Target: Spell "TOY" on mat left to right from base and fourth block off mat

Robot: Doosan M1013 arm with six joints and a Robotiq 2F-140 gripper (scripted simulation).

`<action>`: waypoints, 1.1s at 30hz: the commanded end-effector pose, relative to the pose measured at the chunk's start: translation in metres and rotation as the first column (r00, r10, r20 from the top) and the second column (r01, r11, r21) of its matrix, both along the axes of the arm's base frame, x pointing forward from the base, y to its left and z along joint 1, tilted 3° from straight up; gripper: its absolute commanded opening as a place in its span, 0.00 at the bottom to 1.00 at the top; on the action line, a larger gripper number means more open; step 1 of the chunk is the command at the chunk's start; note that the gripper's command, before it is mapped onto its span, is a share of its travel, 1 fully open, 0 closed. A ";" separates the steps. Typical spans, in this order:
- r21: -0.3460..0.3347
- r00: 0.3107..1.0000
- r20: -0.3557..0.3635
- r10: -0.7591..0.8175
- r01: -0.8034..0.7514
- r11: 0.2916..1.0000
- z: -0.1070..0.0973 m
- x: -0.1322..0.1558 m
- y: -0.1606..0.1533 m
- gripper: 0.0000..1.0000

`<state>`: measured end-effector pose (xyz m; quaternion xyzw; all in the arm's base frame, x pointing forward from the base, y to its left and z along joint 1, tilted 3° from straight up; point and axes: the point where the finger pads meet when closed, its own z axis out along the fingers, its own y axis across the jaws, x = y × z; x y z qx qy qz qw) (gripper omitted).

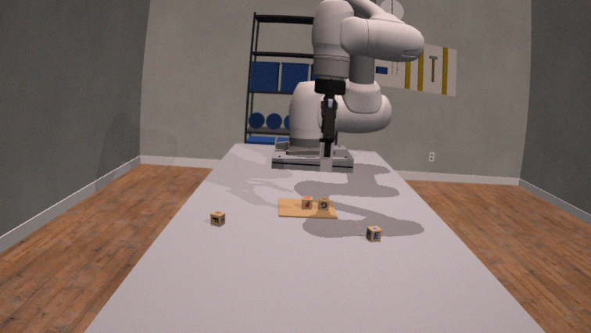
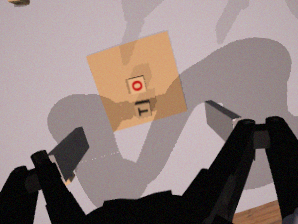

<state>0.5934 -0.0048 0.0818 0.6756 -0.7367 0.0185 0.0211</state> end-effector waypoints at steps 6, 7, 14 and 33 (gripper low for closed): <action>0.003 1.000 0.005 0.004 -0.004 1.000 0.005 0.002 0.002 1.00; 0.003 1.000 0.005 0.004 -0.004 1.000 0.005 0.002 0.002 1.00; 0.003 1.000 0.005 0.004 -0.004 1.000 0.005 0.002 0.002 1.00; 0.003 0.988 -0.003 0.156 -0.156 0.988 0.002 0.103 0.041 1.00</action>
